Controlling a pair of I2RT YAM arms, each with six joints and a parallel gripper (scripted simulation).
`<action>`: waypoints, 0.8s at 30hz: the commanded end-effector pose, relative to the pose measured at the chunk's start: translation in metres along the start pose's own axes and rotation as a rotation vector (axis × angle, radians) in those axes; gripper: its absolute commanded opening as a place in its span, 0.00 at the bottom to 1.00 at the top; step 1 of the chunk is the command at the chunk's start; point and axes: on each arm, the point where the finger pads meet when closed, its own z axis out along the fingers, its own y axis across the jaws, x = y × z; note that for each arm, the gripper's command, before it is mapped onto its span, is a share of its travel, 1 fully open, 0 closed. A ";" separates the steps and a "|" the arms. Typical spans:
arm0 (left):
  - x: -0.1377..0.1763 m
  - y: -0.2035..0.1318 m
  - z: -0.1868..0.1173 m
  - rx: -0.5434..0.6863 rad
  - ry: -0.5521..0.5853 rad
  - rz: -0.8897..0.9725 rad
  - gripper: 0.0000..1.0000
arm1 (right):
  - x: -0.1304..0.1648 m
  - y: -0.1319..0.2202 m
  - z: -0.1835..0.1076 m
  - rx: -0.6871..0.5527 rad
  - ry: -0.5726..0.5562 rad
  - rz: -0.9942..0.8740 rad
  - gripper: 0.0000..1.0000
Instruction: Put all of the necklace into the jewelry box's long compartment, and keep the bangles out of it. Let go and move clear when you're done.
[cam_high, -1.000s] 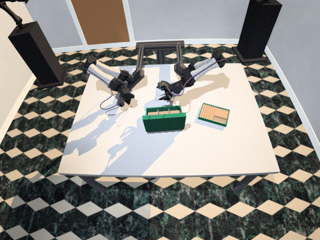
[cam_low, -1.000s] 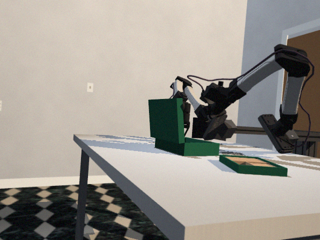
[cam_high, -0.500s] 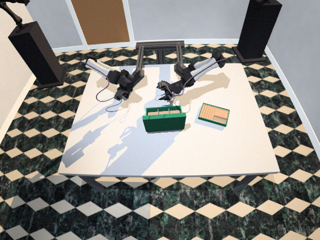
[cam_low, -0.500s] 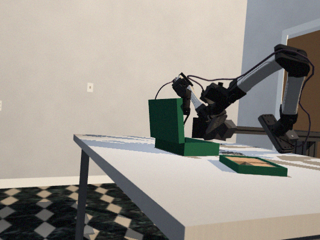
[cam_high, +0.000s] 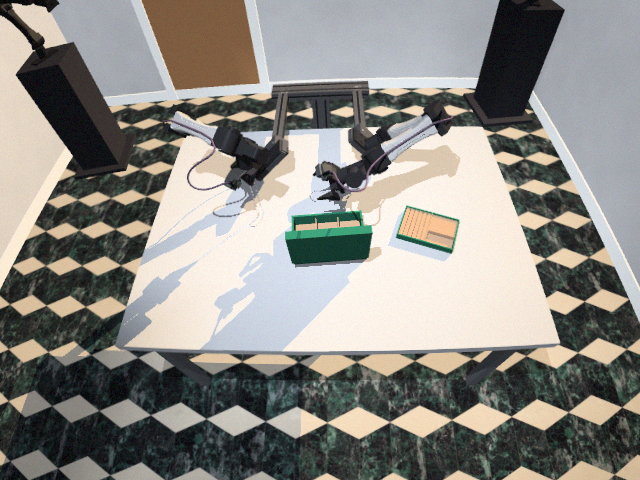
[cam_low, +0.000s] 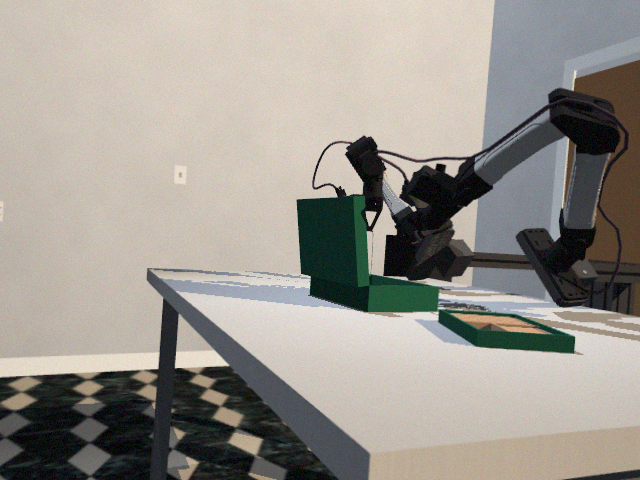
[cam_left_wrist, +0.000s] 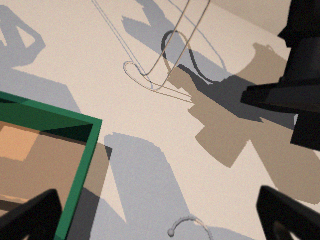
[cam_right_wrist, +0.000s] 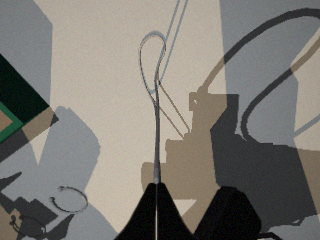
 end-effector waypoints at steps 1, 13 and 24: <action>0.002 -0.001 0.000 0.012 -0.001 -0.013 1.00 | 0.001 -0.001 -0.009 -0.001 0.009 0.016 0.00; 0.018 0.052 -0.018 -0.040 0.000 -0.240 1.00 | -0.002 0.016 -0.014 -0.050 -0.018 0.073 0.00; 0.023 0.031 -0.039 -0.130 0.097 -0.373 1.00 | -0.004 0.043 -0.023 -0.116 -0.053 0.149 0.00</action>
